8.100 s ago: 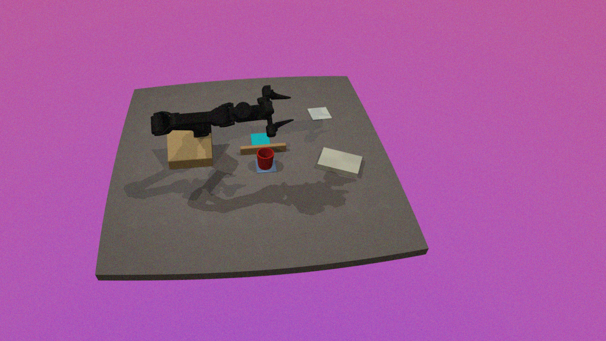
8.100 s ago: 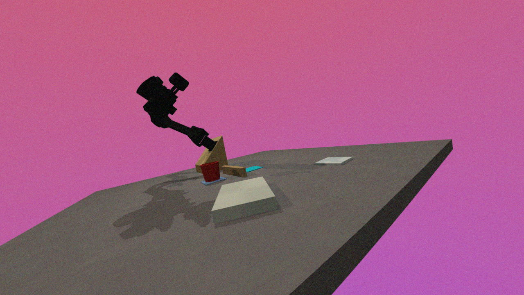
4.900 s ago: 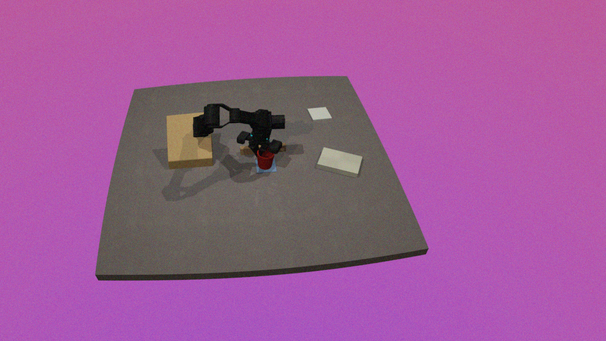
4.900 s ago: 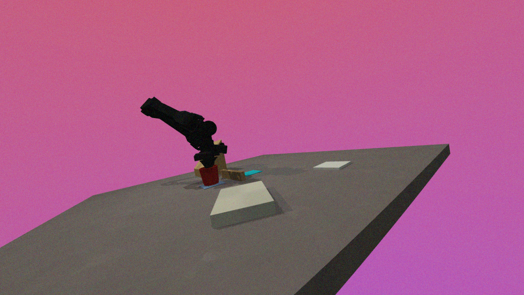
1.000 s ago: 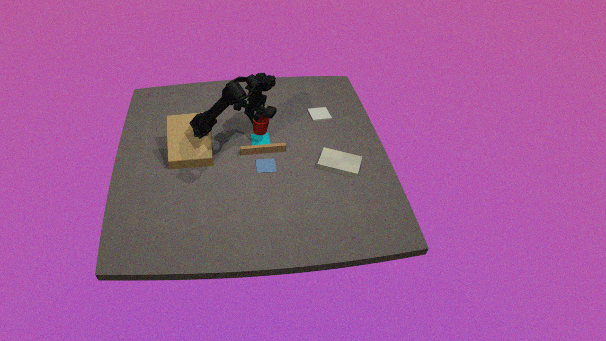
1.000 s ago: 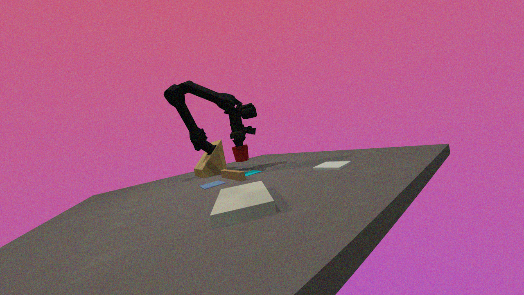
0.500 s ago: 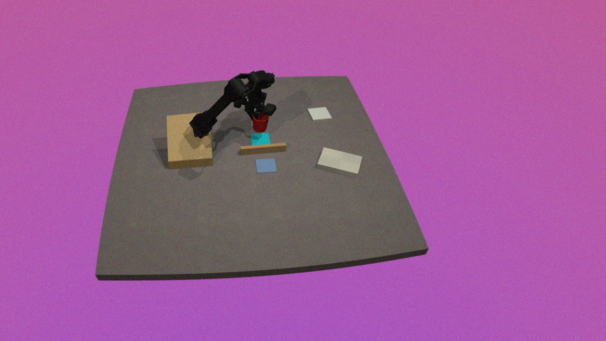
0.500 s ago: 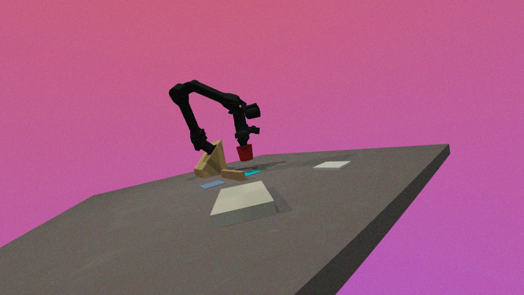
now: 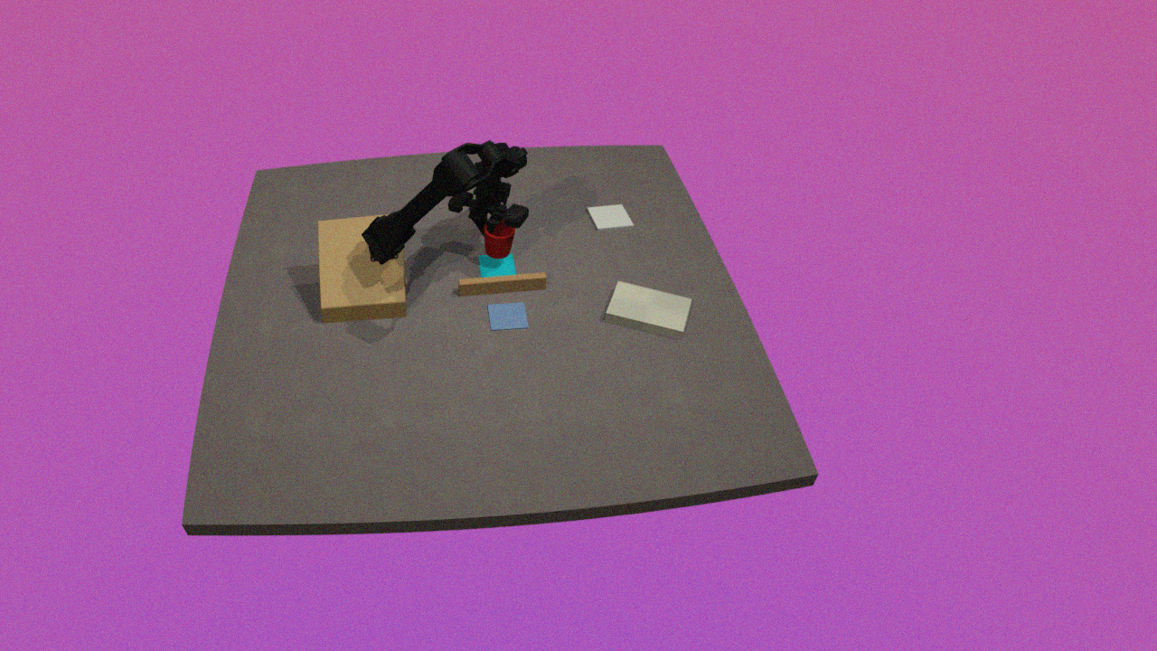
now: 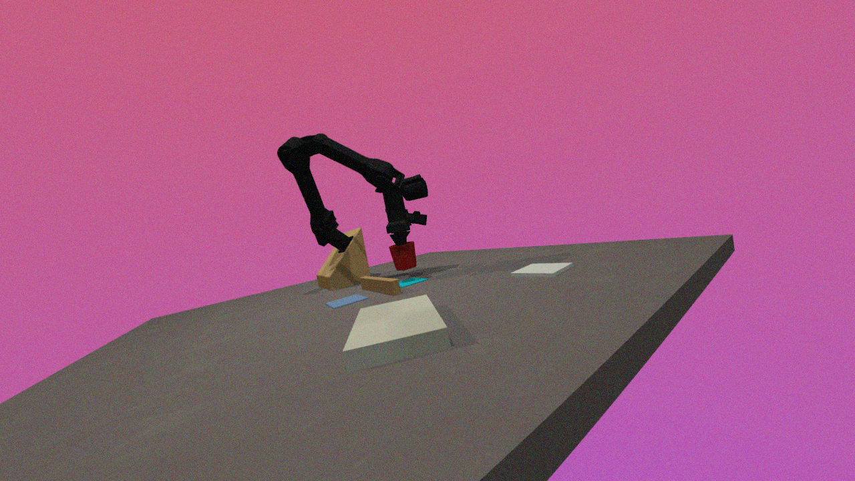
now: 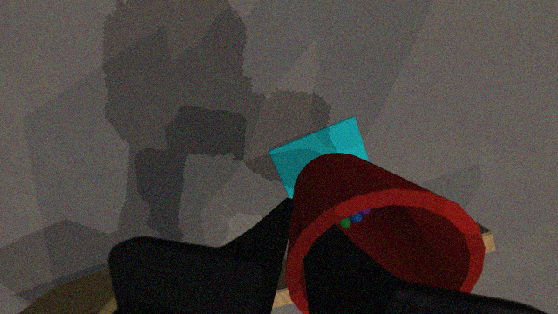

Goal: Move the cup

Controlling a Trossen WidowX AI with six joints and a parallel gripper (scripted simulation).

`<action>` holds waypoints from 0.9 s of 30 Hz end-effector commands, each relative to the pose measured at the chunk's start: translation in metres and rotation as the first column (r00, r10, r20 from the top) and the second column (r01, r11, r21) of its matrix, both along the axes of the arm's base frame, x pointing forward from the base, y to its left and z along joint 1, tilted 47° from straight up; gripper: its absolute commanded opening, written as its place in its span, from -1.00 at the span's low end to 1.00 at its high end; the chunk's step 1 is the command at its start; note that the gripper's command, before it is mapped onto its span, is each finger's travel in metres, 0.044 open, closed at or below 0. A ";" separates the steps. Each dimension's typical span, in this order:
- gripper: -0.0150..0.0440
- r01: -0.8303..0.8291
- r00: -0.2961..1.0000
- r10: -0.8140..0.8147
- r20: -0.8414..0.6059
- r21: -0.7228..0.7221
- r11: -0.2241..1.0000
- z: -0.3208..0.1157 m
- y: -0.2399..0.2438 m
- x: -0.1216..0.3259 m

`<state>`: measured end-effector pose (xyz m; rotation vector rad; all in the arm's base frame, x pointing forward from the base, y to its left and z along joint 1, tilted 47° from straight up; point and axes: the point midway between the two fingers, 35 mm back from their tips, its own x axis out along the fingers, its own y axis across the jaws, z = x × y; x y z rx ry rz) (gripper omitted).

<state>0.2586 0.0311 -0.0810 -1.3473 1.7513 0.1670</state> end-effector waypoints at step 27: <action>-0.49 0.002 1.000 -0.002 -0.003 -0.005 1.000 -0.024 -0.024 -0.003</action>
